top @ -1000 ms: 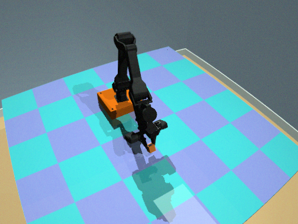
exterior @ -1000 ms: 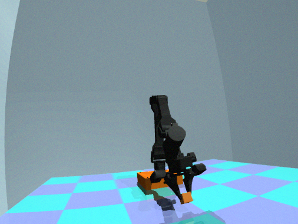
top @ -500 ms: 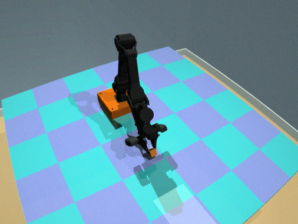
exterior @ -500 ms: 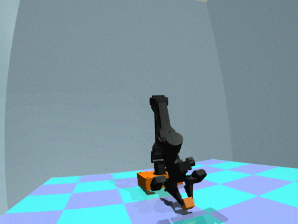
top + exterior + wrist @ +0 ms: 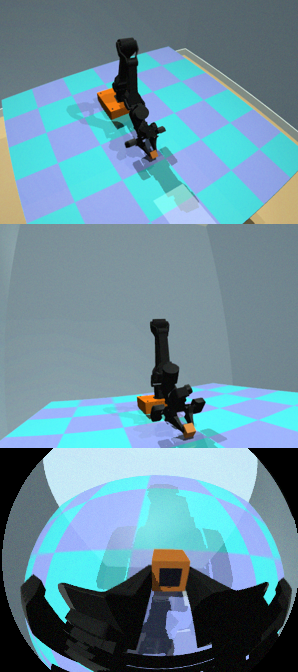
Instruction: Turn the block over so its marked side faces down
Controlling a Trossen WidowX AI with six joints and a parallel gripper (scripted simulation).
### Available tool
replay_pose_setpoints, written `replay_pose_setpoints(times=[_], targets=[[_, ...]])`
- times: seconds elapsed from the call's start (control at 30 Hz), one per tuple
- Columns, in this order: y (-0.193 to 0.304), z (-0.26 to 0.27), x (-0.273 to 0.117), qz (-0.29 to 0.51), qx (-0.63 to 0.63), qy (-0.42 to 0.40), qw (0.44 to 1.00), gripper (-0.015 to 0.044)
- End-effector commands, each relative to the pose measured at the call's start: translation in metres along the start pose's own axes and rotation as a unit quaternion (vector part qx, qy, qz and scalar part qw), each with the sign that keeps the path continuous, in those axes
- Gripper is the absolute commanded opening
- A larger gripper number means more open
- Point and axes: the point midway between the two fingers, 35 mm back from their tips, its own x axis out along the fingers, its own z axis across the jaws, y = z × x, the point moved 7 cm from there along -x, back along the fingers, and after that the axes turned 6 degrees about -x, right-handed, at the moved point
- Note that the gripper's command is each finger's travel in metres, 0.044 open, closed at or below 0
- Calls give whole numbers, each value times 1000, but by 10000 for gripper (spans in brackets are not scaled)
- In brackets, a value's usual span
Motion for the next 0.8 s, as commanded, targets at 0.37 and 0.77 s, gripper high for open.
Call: replay_pose_setpoints(times=[0.37,0.77], targets=[[22,6,-12,-79,2,4,997,0],[23,6,-13,-88,2,5,996,0]])
